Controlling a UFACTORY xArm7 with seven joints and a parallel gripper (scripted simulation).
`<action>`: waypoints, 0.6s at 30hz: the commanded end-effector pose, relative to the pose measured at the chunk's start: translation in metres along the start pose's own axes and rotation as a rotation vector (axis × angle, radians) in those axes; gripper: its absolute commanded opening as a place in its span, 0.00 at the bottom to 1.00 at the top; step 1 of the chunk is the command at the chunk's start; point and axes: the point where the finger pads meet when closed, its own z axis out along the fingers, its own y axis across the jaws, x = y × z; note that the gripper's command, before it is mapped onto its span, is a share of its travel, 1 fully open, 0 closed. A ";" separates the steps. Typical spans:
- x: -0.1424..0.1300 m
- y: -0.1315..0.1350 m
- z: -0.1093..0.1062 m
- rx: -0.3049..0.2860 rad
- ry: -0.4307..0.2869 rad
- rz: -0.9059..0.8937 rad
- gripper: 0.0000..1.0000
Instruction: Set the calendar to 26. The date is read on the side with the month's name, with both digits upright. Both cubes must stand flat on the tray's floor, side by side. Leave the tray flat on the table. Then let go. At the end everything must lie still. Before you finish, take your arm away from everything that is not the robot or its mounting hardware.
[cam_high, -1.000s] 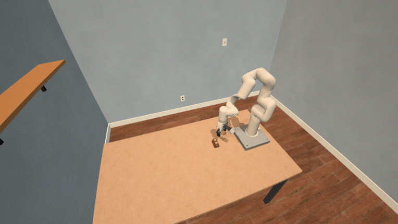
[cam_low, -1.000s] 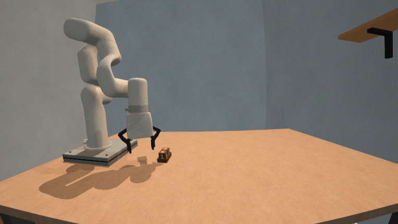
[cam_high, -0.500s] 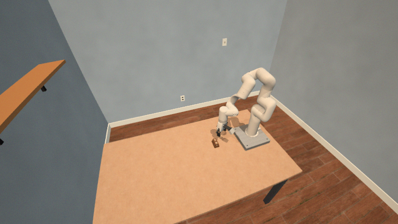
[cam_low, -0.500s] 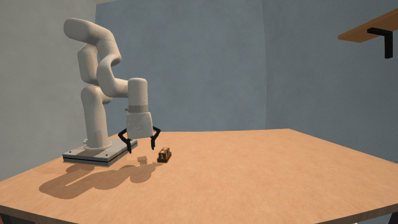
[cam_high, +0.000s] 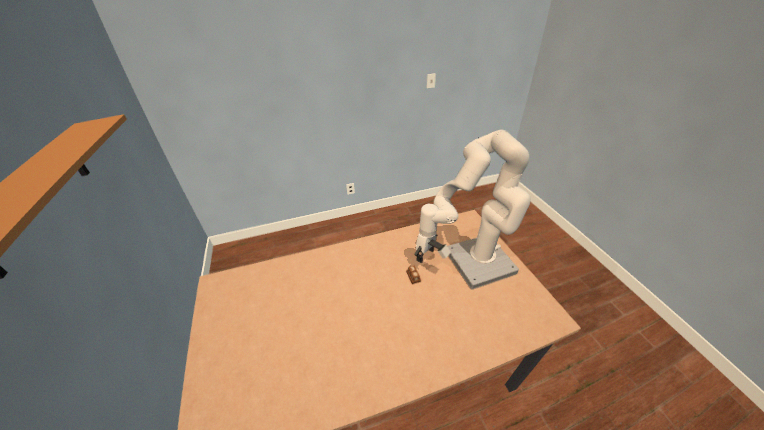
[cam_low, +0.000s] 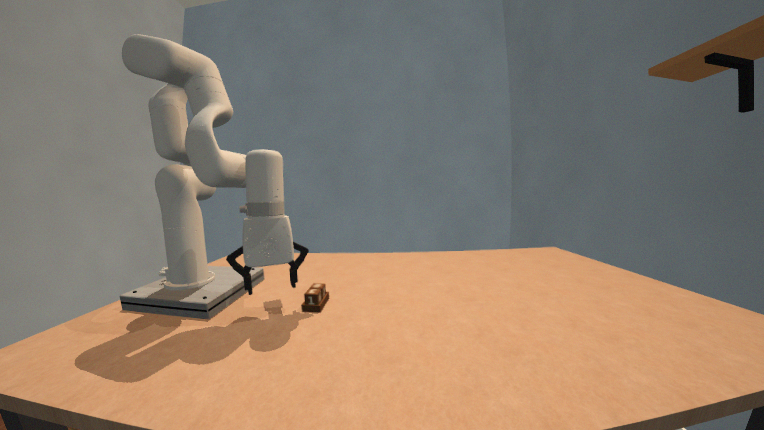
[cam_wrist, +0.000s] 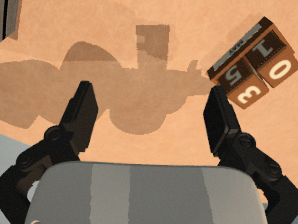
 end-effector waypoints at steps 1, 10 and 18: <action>-0.001 0.001 -0.001 -0.002 -0.002 0.000 1.00; -0.004 0.016 -0.002 -0.002 -0.002 0.000 1.00; -0.008 0.030 -0.002 -0.002 -0.002 0.000 1.00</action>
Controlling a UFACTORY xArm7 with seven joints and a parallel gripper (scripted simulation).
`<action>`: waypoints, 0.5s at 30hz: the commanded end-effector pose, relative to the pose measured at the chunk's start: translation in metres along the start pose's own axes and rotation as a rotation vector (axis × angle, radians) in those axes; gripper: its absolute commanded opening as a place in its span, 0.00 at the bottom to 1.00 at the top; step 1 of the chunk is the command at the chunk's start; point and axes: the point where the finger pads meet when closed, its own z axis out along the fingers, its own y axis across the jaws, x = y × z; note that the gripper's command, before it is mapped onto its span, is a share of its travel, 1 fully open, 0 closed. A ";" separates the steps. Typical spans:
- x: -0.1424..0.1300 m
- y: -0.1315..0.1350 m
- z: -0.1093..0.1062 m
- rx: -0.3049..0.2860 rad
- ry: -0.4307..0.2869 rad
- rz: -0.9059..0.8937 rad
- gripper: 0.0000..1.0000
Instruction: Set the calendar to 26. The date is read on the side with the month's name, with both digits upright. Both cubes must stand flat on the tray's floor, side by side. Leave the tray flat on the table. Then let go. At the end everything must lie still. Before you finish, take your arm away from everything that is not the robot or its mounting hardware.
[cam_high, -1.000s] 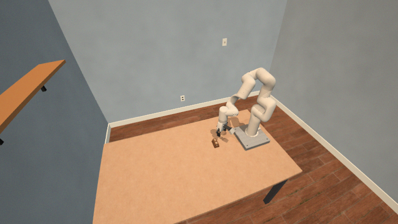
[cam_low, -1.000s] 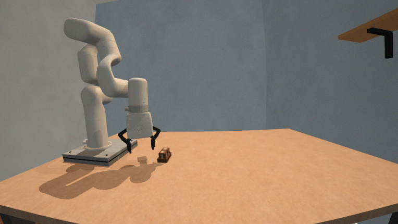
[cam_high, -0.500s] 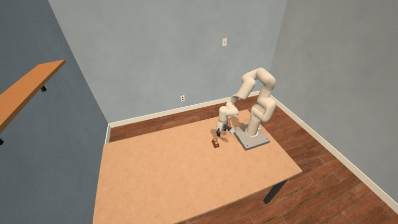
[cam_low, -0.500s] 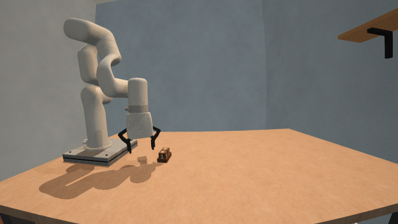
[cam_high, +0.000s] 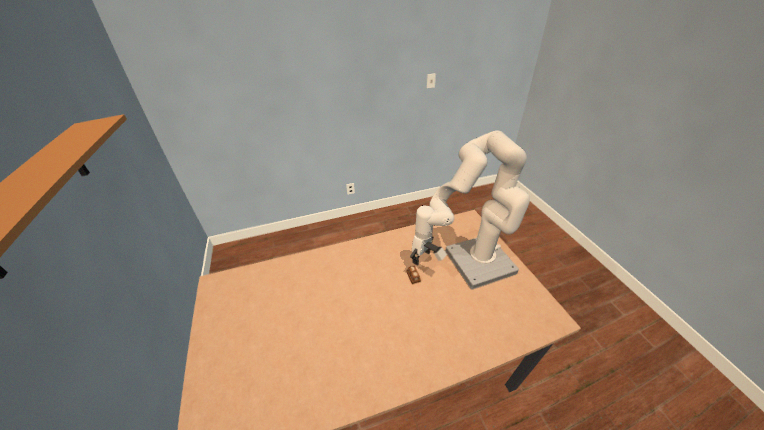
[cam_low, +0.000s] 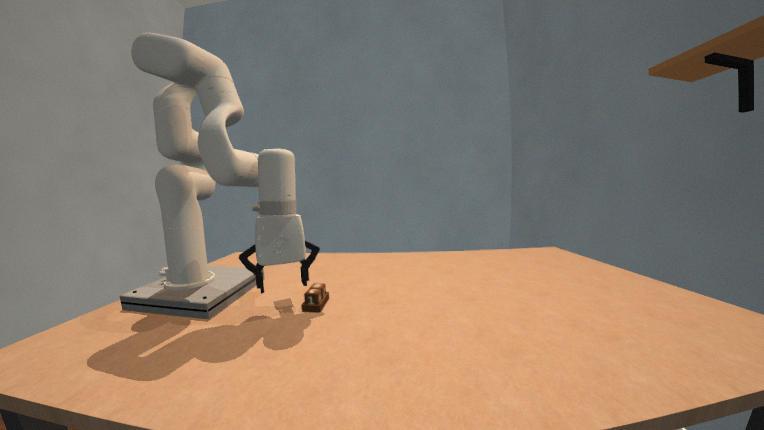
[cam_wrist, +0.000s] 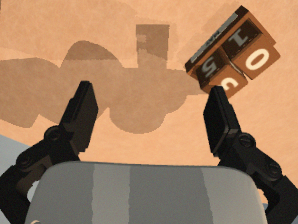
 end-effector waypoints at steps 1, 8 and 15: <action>-0.003 0.009 -0.001 -0.002 -0.001 0.001 1.00; -0.007 0.027 -0.002 -0.002 -0.001 0.001 1.00; -0.010 0.039 -0.003 -0.002 -0.001 0.001 1.00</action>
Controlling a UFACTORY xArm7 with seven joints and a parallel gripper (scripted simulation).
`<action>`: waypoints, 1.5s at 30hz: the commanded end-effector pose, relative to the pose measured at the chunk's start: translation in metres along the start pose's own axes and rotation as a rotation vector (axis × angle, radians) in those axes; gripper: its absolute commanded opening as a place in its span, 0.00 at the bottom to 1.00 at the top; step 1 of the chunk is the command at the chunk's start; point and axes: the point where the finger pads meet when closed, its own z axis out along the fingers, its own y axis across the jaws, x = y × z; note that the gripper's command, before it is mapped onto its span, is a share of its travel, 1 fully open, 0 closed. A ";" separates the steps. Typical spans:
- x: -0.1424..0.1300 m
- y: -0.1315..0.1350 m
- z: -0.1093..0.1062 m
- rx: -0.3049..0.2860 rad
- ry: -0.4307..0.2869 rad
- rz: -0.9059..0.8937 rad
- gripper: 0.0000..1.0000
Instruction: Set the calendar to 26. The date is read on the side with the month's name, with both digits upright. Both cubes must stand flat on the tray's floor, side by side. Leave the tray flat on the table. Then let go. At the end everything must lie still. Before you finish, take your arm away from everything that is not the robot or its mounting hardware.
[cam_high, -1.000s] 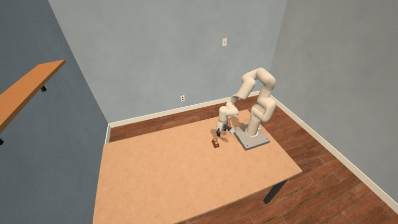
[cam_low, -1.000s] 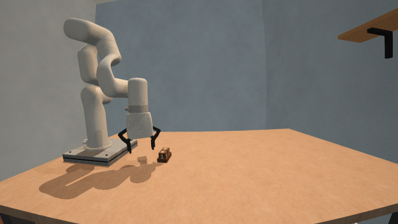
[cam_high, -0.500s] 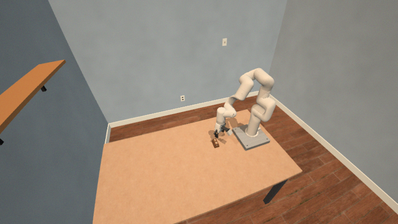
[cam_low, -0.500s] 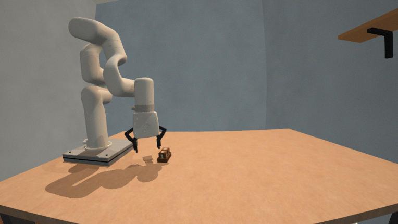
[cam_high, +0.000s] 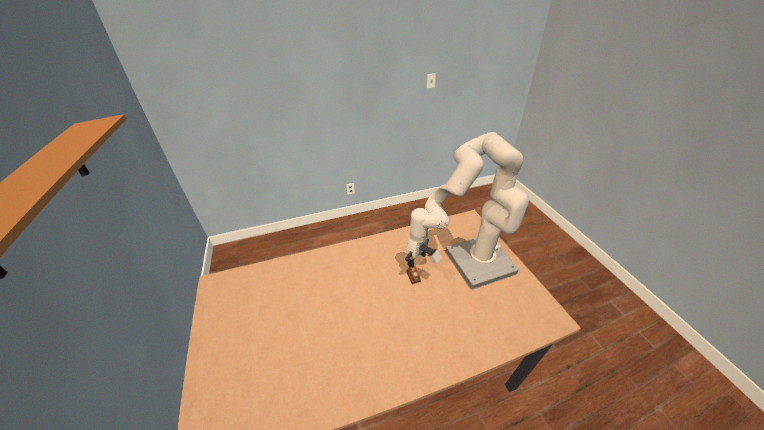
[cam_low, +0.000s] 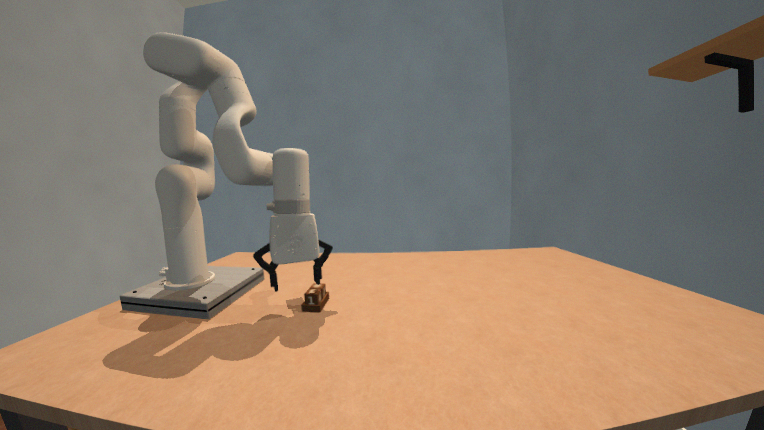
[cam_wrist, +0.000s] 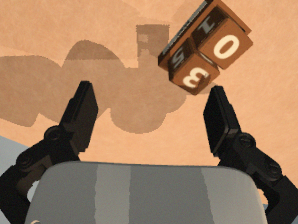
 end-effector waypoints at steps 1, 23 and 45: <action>-0.004 0.015 -0.002 -0.003 -0.002 -0.001 1.00; -0.014 0.058 -0.004 -0.003 -0.002 -0.001 1.00; -0.018 0.077 -0.005 -0.003 -0.002 -0.001 1.00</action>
